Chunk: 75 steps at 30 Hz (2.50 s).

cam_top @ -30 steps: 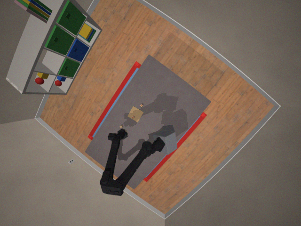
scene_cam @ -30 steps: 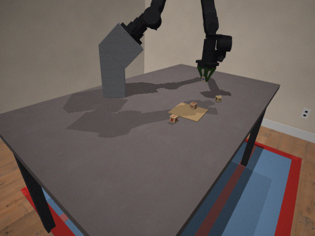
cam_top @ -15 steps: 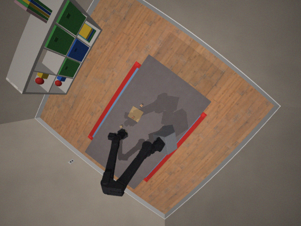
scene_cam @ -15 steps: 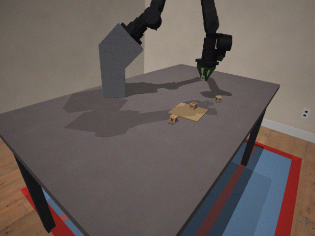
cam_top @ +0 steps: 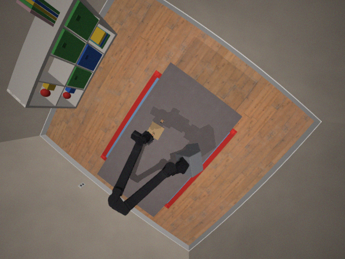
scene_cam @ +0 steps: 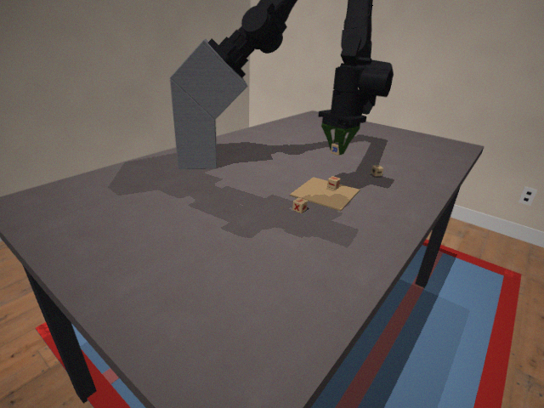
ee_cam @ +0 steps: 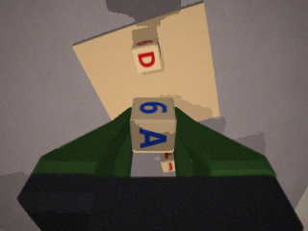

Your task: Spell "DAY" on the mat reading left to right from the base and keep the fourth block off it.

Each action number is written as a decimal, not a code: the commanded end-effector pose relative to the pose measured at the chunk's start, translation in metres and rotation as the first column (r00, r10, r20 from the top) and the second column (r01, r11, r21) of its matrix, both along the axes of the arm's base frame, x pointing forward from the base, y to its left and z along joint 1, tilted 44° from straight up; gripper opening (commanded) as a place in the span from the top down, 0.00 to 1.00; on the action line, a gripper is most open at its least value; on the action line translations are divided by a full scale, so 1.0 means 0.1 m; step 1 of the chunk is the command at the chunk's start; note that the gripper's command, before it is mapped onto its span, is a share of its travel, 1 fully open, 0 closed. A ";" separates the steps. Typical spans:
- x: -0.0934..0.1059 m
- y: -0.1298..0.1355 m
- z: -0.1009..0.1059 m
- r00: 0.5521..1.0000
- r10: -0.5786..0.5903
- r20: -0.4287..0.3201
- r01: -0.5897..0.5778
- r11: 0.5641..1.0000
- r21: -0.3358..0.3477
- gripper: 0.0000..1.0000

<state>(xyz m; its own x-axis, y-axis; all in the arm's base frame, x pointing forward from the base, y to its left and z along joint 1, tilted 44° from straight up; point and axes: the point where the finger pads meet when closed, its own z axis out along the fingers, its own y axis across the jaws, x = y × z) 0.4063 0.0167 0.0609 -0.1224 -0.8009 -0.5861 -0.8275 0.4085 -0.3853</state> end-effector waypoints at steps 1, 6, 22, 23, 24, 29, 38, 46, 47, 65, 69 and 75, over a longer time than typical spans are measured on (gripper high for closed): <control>0.04 -0.32 -0.13 0.988 0.135 0.071 -0.127 0.987 -0.099 0.80; 0.06 -0.22 -0.02 0.981 0.167 0.102 -0.155 0.981 -0.113 0.80; 0.12 -0.19 -0.18 0.985 0.148 0.083 -0.139 0.985 -0.101 0.80; 0.13 -0.18 -0.20 0.986 0.148 0.083 -0.139 0.985 -0.101 0.80; 0.14 -0.17 -0.22 0.986 0.148 0.082 -0.139 0.985 -0.101 0.80; 0.20 -0.11 -0.31 0.986 0.148 0.081 -0.140 0.985 -0.100 0.80; 0.39 0.09 -0.64 0.986 0.148 0.075 -0.140 0.985 -0.097 0.80; 0.50 0.19 -0.80 0.986 0.148 0.074 -0.140 0.985 -0.096 0.80; 0.51 0.20 -0.82 0.986 0.148 0.074 -0.140 0.985 -0.096 0.80; 0.51 0.19 -0.85 0.988 0.142 0.068 -0.135 0.986 -0.093 0.80; 0.51 0.19 -0.85 0.988 0.142 0.068 -0.135 0.986 -0.093 0.80; 0.51 0.19 -0.85 0.988 0.142 0.068 -0.135 0.986 -0.093 0.80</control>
